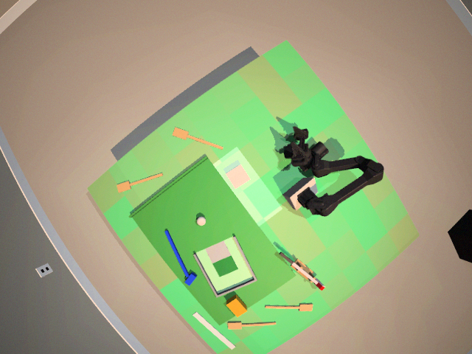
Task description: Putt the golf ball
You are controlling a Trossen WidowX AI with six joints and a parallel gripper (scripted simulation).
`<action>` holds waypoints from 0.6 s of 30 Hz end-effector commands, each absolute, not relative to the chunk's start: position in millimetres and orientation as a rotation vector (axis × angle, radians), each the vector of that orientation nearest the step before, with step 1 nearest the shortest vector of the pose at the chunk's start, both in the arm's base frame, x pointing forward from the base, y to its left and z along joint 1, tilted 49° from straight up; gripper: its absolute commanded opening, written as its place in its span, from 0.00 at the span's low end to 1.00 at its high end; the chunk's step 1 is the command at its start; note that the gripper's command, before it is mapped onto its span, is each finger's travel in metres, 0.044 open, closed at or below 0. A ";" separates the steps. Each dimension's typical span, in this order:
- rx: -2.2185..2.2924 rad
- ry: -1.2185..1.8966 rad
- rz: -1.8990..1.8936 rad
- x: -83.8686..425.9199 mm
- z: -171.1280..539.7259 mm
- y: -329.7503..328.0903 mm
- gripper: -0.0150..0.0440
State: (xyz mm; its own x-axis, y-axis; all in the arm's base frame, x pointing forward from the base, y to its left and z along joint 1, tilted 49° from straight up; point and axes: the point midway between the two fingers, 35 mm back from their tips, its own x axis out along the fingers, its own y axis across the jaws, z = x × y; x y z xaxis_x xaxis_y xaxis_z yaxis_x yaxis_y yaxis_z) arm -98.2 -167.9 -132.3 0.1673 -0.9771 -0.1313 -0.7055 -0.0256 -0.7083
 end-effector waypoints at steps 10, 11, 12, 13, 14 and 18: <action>-2.444 1.378 0.105 -60.4 -130.0 -210.2 1.00; -2.492 1.320 0.189 -52.5 -132.1 -213.0 1.00; -2.562 1.274 0.251 -46.3 -131.2 -216.8 1.00; -2.636 1.233 0.303 -40.7 -129.2 -220.7 1.00; -2.710 1.188 0.352 -34.8 -127.2 -224.6 1.00; -3.008 0.981 0.532 -8.6 -117.6 -238.0 1.00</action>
